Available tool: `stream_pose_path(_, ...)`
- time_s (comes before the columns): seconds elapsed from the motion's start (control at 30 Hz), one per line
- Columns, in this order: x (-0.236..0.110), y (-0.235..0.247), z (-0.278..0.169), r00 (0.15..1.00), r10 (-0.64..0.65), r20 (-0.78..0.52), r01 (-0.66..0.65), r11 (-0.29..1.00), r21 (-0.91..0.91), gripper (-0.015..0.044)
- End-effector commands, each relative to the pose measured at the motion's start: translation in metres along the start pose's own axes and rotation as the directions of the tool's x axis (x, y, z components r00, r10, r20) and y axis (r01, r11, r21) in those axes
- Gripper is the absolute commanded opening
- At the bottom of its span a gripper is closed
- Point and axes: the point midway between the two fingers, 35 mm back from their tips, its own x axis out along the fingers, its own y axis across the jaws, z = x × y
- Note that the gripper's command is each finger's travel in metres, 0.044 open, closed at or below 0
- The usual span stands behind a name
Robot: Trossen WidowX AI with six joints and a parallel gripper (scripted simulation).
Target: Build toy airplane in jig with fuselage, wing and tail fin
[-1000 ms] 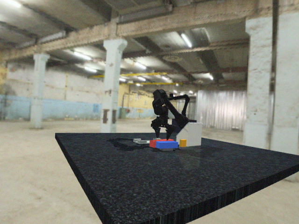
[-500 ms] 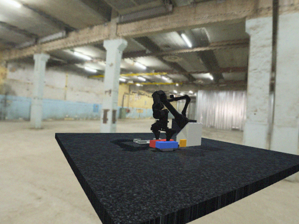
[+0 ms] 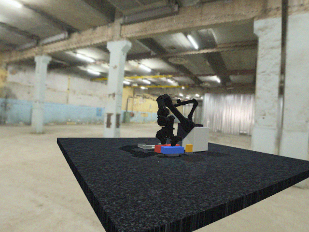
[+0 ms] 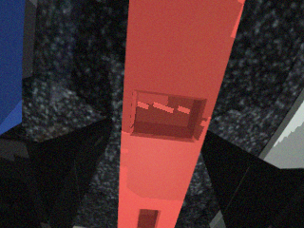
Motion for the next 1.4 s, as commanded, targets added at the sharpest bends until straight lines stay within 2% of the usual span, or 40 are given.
stream_pose_path(0.0,0.001,0.000,0.000,1.000,-0.004,0.002,0.004,1.000,-0.002,0.0256)
stream_pose_path(0.07,0.001,0.000,0.000,1.000,-0.004,0.002,0.004,1.000,-0.002,0.0204)
stream_pose_path(0.3,0.001,0.000,0.000,1.000,-0.004,0.002,0.004,1.000,-0.002,0.0157)
stream_pose_path(0.5,-0.009,0.001,0.003,1.000,-0.001,0.003,0.001,1.000,-0.003,0.0000)
stream_pose_path(1.37,-0.087,0.004,0.007,1.000,0.009,0.004,-0.009,1.000,-0.005,0.0000)
